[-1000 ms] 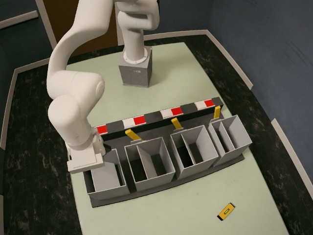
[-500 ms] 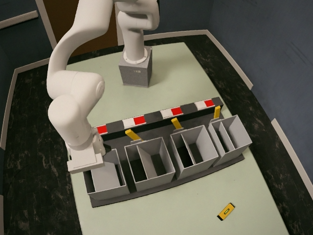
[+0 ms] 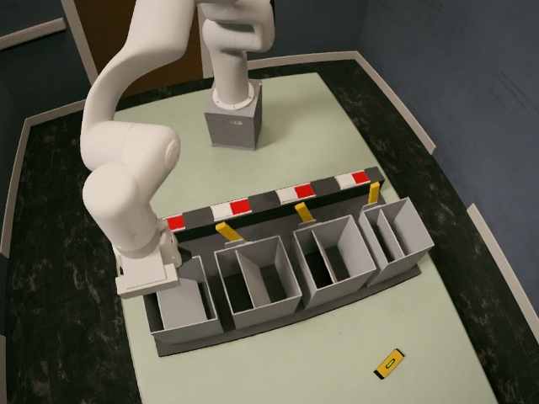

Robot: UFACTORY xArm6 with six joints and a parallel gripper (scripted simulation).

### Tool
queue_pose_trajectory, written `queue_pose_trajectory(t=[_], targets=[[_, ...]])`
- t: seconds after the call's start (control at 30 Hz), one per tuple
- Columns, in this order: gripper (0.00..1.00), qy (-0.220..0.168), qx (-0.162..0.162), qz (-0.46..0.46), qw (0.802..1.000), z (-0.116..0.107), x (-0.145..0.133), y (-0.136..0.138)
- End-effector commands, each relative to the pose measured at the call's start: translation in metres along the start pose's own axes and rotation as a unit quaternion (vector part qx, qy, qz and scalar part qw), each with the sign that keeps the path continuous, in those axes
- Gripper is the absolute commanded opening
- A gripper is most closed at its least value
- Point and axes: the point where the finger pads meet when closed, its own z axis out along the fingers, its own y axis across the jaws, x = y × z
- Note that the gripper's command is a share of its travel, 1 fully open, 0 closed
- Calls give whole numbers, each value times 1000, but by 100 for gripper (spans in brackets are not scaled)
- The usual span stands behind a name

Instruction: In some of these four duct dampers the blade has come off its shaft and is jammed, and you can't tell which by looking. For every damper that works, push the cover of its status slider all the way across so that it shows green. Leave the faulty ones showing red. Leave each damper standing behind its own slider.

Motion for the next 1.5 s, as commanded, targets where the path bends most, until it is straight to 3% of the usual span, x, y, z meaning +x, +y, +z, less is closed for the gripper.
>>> queue_pose_trajectory(t=[0.0, 0.1, 0.27, 0.33, 0.37, 0.67, 1.47], targets=[[39, 2, -1, 0, 1000, -2, 2, -1], [39, 1, -1, 1, 1000, -1, 7, -43], [39, 0, -1, 1, 1000, -1, 10, -85], [39, 0, -1, 1, 1000, -1, 10, -85], [39, 0, -1, 1, 1000, -1, 9, -111], [39, 2, -1, 0, 1000, -2, 1, -183], [39, 2, -1, 0, 1000, -2, 1, -184]])
